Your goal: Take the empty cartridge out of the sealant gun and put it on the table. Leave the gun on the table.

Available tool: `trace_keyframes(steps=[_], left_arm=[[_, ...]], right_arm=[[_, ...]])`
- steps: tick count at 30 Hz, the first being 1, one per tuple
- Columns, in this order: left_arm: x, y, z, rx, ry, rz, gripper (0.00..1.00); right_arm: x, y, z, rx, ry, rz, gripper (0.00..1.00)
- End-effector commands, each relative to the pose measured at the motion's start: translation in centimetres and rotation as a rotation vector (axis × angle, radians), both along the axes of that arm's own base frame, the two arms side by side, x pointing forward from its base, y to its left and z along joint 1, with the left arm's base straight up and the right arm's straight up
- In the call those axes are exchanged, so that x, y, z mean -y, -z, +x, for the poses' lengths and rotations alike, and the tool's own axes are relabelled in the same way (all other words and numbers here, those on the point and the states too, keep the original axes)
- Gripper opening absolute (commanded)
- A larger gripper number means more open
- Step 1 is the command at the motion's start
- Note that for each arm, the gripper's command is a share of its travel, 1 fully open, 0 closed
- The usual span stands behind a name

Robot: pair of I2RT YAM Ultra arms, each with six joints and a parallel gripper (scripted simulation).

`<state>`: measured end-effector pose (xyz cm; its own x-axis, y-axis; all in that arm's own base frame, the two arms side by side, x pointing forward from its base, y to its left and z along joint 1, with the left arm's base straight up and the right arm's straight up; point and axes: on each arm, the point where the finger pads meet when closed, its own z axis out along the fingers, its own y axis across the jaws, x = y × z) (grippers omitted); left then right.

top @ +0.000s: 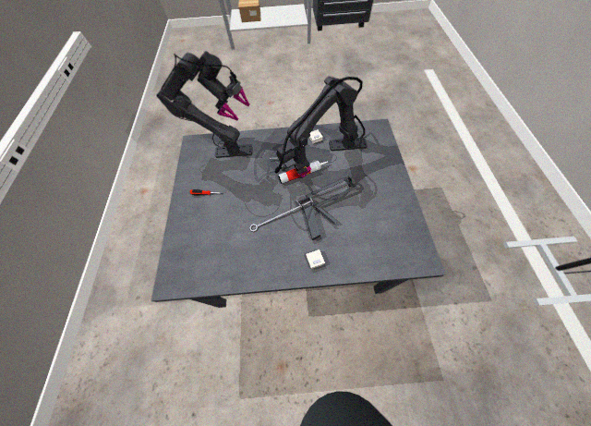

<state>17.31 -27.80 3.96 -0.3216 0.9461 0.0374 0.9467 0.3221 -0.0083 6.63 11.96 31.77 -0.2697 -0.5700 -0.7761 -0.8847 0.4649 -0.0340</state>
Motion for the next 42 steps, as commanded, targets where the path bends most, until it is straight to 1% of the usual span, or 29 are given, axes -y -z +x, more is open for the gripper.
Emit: trace_keyframes(steps=[1,4,6,7,9,12,16,17,21,23,29,31,34,38,42], left_arm=[[1.2,-3.9,0.6,0.046,-0.004,-0.077,0.85],[1.2,-5.9,0.8,0.054,0.000,-0.090,0.85],[1.2,-5.9,0.8,0.054,0.000,-0.090,0.85],[1.2,-6.7,0.8,0.053,-0.003,-0.089,0.85],[0.9,-7.9,0.5,0.047,-0.015,-0.085,0.85],[0.6,-9.5,0.3,0.051,-0.043,-0.108,0.85],[-0.8,-11.3,-0.4,0.059,-0.093,-0.128,0.85],[-1.2,-12.1,-0.6,0.066,-0.109,-0.141,0.85],[-2.8,-16.8,-1.1,0.128,-0.179,-0.229,0.85],[-2.8,-16.8,-1.1,0.128,-0.179,-0.229,0.85],[-4.7,-22.5,-2.0,0.198,-0.249,-0.356,0.85],[-5.0,-23.9,-2.2,0.214,-0.262,-0.390,0.85],[-5.2,-25.1,-2.4,0.228,-0.269,-0.419,0.85],[-4.8,-25.7,-2.2,0.234,-0.264,-0.440,0.85],[-4.7,-25.8,-2.1,0.237,-0.260,-0.446,0.85]], right_arm=[[0.0,-0.1,0.1,0.029,-0.015,0.021,1.00],[-0.5,-1.1,0.2,0.042,-0.018,0.051,1.00],[-0.5,-1.1,0.2,0.042,-0.018,0.051,1.00],[-0.4,-1.3,0.2,0.045,-0.020,0.053,1.00],[-0.8,-2.3,0.3,0.059,-0.023,0.089,1.00],[-1.5,-3.4,0.4,0.080,-0.035,0.123,1.00],[-2.3,-4.7,0.2,0.100,-0.059,0.169,1.00],[-2.5,-5.0,0.2,0.106,-0.063,0.181,1.00],[-3.2,-6.4,0.2,0.134,-0.083,0.232,1.00],[-3.2,-6.4,0.2,0.134,-0.083,0.232,1.00],[-4.0,-8.0,0.1,0.168,-0.105,0.294,1.00],[-4.2,-8.4,0.1,0.176,-0.111,0.310,1.00],[-4.3,-8.8,0.0,0.183,-0.117,0.324,1.00],[-4.5,-9.2,0.0,0.190,-0.122,0.338,1.00],[-4.4,-8.9,0.0,0.188,-0.122,0.326,1.00]])
